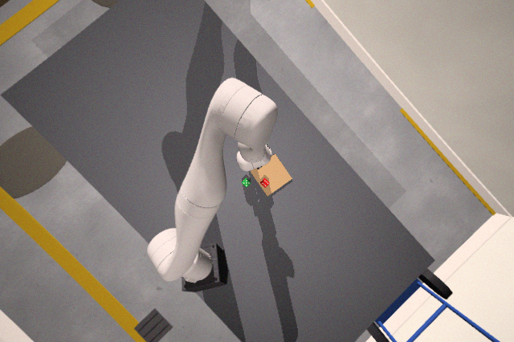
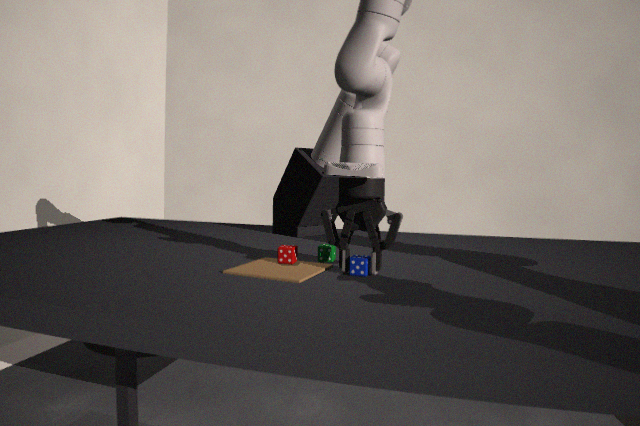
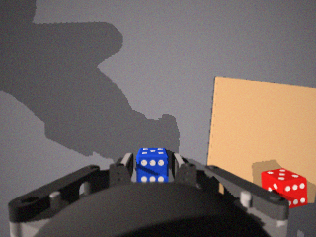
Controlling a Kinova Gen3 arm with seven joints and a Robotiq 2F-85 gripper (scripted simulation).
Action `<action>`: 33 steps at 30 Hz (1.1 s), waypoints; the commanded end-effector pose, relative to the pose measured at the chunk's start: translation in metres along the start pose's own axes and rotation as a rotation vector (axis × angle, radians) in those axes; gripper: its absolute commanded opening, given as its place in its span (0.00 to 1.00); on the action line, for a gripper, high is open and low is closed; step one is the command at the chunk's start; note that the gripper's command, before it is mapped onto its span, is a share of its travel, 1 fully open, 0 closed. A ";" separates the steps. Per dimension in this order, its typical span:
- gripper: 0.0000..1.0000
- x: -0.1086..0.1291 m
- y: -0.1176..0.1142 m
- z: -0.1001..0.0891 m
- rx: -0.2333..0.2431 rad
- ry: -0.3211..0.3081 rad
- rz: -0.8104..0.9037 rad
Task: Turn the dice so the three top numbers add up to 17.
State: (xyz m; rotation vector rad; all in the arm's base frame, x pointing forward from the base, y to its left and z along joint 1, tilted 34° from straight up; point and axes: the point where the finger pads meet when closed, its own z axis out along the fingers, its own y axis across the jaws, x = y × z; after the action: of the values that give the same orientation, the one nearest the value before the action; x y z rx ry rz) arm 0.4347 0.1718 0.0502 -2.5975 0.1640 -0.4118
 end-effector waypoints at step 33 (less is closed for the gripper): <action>0.26 0.000 0.000 0.000 0.000 0.001 0.000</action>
State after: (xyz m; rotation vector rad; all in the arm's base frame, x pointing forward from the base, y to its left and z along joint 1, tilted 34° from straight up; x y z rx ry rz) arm 0.4347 0.1717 0.0504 -2.5976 0.1640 -0.4123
